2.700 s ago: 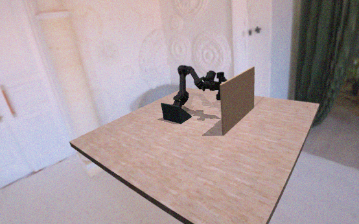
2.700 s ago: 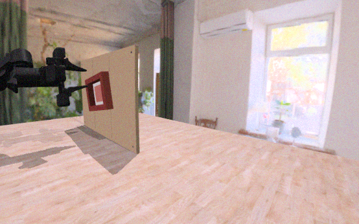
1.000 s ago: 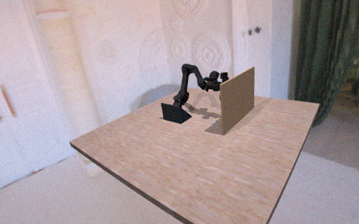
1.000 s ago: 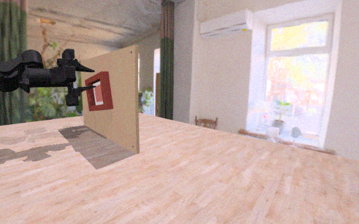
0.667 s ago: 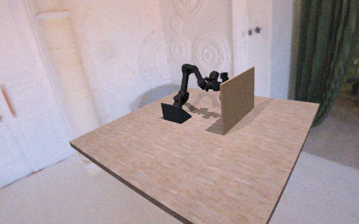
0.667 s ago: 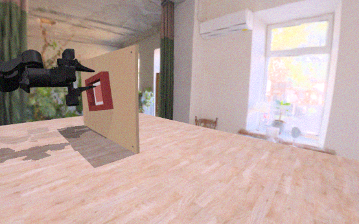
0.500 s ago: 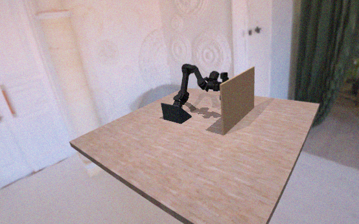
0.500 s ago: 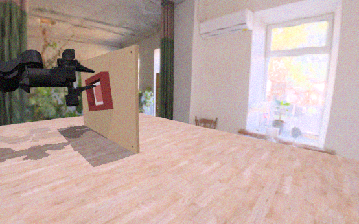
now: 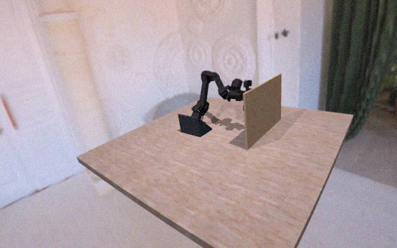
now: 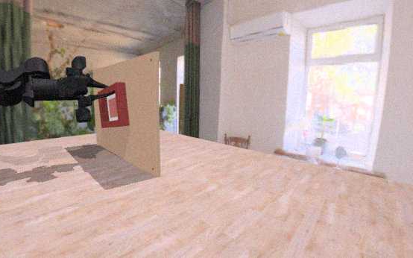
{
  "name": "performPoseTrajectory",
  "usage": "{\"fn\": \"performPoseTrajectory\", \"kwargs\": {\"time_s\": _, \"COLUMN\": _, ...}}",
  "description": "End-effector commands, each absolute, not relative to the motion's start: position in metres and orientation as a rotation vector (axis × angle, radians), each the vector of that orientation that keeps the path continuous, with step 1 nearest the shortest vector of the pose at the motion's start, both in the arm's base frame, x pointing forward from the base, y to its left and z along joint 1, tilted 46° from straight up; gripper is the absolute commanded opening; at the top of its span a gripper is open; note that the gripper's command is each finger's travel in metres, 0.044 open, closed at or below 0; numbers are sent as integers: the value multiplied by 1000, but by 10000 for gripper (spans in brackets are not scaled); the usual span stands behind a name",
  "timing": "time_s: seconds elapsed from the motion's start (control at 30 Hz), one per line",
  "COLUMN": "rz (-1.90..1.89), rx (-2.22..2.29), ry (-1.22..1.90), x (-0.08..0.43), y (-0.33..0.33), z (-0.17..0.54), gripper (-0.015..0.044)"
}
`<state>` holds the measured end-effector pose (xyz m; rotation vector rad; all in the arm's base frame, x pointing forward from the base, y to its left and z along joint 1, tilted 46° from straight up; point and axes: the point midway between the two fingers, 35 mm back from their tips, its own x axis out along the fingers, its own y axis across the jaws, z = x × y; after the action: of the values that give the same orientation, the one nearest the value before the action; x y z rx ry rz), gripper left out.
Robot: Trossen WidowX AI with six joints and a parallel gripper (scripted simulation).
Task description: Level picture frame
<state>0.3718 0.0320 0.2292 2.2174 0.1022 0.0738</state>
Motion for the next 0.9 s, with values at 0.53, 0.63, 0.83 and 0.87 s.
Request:
{"fn": "performPoseTrajectory", "kwargs": {"time_s": 0.53, "rz": 71, "rx": 2212, "ry": 99, "x": 372, "y": 30, "z": 231, "gripper": 0}}
{"fn": "performPoseTrajectory", "kwargs": {"time_s": 0.63, "rz": 71, "rx": 2212, "ry": 99, "x": 372, "y": 30, "z": 232, "gripper": 0}}
{"fn": "performPoseTrajectory", "kwargs": {"time_s": 0.83, "rz": 71, "rx": 2212, "ry": 99, "x": 372, "y": 29, "z": 234, "gripper": 0}}
{"fn": "performPoseTrajectory", "kwargs": {"time_s": 0.87, "rz": 71, "rx": 2212, "ry": 99, "x": 372, "y": 28, "z": 234, "gripper": 0}}
